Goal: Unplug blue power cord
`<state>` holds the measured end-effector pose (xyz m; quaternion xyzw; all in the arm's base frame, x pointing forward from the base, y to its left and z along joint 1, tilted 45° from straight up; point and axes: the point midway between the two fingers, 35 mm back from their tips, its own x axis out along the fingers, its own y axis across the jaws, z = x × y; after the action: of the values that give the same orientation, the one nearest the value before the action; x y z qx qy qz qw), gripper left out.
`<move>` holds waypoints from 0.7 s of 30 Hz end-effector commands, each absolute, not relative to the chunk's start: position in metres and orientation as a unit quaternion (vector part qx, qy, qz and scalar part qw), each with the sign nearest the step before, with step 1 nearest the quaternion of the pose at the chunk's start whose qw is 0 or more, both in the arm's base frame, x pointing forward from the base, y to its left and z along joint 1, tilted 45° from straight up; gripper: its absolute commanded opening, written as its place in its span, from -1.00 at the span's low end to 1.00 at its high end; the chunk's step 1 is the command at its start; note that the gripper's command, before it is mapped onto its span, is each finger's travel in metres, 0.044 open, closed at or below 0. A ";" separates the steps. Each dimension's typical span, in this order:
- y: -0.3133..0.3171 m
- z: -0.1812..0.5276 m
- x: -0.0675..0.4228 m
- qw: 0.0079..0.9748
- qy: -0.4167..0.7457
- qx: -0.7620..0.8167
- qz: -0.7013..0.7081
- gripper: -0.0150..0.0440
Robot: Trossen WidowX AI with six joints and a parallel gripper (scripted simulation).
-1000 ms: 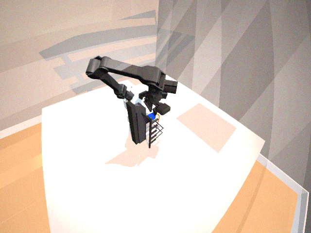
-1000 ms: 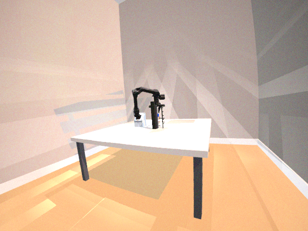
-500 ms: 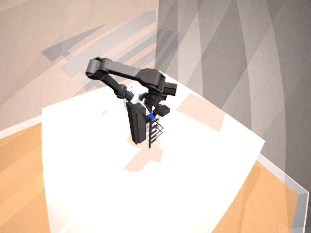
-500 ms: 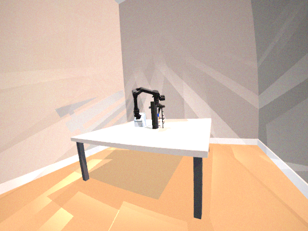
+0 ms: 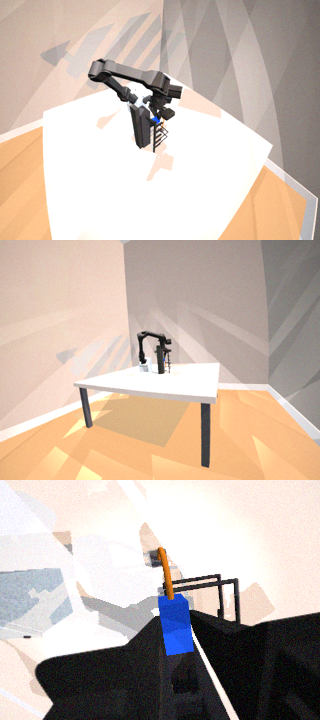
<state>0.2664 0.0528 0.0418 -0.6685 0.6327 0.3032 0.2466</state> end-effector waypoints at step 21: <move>0.077 0.021 0.266 0.247 0.632 -0.668 0.305 -0.49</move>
<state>0.2665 0.0529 0.0364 -0.6734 0.6434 0.2830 0.2291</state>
